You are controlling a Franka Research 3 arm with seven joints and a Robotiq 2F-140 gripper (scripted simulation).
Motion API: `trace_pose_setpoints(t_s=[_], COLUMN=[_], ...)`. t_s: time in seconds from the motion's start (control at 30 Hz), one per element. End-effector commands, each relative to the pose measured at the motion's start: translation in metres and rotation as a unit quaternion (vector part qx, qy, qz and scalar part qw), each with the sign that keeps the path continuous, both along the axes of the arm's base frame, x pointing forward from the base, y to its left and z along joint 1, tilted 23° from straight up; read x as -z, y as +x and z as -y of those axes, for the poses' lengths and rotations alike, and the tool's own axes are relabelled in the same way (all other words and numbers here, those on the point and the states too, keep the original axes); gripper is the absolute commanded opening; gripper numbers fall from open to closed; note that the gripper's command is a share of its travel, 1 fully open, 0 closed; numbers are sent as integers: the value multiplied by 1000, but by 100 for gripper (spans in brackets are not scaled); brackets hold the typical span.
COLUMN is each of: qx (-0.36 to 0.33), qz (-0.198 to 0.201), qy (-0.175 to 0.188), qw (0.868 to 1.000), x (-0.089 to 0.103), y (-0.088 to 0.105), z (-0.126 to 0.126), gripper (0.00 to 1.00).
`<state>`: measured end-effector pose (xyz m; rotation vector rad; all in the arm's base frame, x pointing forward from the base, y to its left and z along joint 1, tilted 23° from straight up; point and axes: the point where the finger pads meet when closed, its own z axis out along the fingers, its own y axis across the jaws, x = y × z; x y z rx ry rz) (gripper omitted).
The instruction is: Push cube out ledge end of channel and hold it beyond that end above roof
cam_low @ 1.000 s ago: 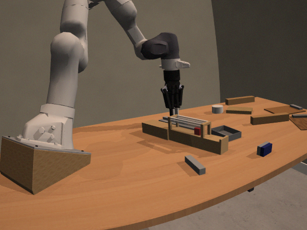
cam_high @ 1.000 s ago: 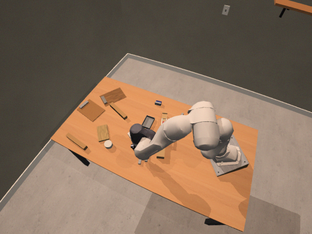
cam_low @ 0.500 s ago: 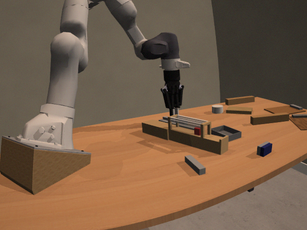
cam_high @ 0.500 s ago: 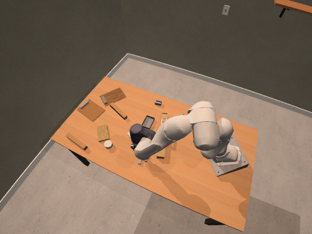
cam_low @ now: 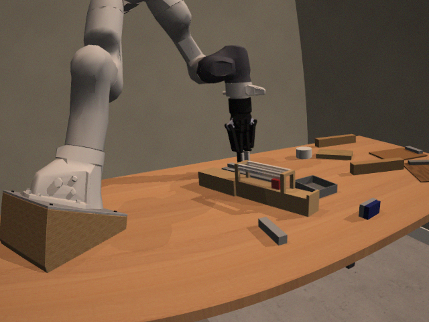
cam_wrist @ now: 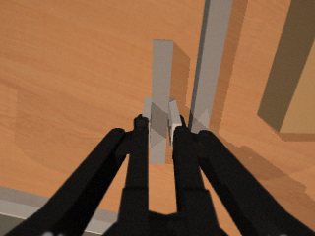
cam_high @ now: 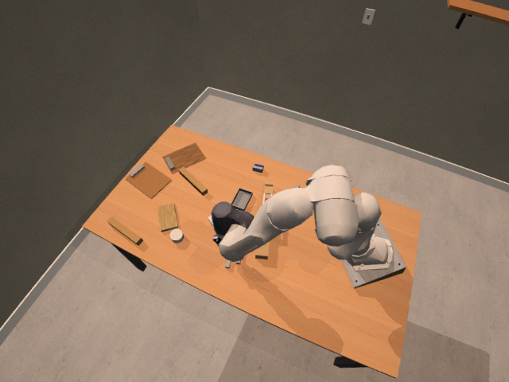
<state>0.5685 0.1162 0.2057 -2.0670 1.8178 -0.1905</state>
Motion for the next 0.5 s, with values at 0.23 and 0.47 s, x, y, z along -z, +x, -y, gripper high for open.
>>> trace_pose_setpoints(t_s=[0.23,0.47], qx=[2,2], qz=[1,1], qy=[0,0], qw=[1000,1000], x=[-27,-95], y=[-9,-35], z=[6,20], gripper=[0,0])
